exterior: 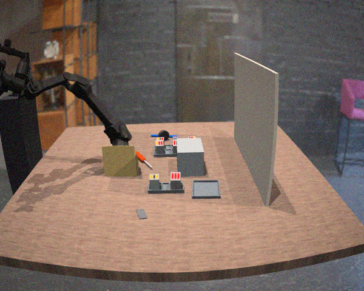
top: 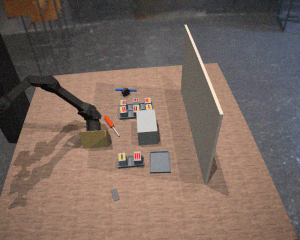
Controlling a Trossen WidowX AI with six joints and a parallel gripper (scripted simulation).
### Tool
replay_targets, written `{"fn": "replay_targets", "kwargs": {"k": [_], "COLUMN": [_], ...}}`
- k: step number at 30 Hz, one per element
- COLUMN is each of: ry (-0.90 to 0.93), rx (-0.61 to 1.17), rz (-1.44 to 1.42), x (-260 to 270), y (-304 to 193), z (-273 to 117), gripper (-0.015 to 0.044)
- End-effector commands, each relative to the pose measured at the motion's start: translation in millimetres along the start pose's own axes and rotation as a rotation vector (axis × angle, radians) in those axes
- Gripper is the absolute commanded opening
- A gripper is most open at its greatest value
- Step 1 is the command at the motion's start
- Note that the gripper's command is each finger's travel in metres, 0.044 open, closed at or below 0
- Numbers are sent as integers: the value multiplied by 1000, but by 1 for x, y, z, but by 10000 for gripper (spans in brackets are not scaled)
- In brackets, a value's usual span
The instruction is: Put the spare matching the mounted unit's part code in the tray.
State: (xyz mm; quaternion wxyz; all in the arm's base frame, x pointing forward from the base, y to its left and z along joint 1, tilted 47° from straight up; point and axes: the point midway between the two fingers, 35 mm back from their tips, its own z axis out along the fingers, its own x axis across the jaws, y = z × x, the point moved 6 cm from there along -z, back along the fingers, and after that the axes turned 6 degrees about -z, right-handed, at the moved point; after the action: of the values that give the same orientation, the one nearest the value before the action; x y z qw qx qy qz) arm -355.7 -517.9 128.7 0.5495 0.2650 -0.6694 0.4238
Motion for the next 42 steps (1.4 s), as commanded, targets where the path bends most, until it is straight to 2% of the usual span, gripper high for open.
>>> {"fn": "replay_targets", "kwargs": {"k": [1, 10, 23, 34, 42], "ry": [-136, -361, -554, -617, -578], "rx": [103, 399, 829, 1375, 1758], "rz": [-134, -450, -767, -1156, -1397], "x": [-30, -85, -138, -182, -196], "y": [-55, -182, -322, -419, -456], "z": [-3, -35, -133, -271, -381], "gripper": [440, 440, 440, 440, 440]}}
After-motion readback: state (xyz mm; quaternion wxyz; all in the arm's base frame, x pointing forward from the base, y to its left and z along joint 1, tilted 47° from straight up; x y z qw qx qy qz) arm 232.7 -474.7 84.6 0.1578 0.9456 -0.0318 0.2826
